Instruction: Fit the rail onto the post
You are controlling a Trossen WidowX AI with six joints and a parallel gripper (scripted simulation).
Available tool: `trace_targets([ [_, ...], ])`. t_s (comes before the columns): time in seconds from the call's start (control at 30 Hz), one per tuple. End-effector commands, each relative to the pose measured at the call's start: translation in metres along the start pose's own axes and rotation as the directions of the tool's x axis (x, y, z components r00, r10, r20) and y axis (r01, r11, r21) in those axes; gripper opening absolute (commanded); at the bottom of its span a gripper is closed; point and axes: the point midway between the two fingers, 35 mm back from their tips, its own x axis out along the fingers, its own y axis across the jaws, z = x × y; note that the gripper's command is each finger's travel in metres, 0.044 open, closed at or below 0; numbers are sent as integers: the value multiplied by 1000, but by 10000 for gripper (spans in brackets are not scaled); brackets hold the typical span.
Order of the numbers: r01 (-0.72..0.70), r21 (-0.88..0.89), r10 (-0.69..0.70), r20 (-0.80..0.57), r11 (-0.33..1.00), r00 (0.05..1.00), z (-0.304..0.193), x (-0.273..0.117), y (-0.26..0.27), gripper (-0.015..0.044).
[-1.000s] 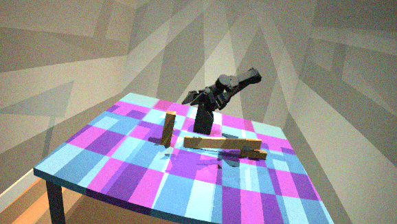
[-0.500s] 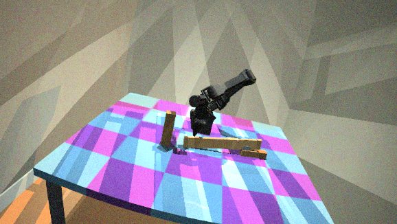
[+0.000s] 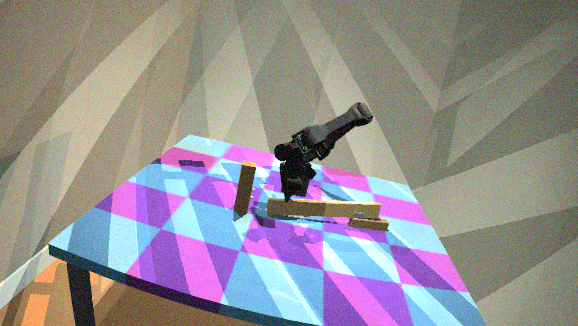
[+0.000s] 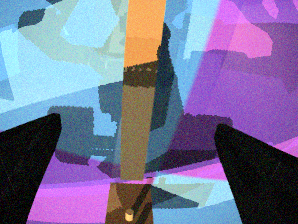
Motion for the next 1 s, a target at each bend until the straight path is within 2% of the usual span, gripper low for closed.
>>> trace_targets([
  [0.0, -1, 5, 1, 5, 1000, 1000, 1, 8, 0, 440],
  [0.97, 0, 4, 0, 9, 1000, 1000, 3, 54, 1, 440],
])
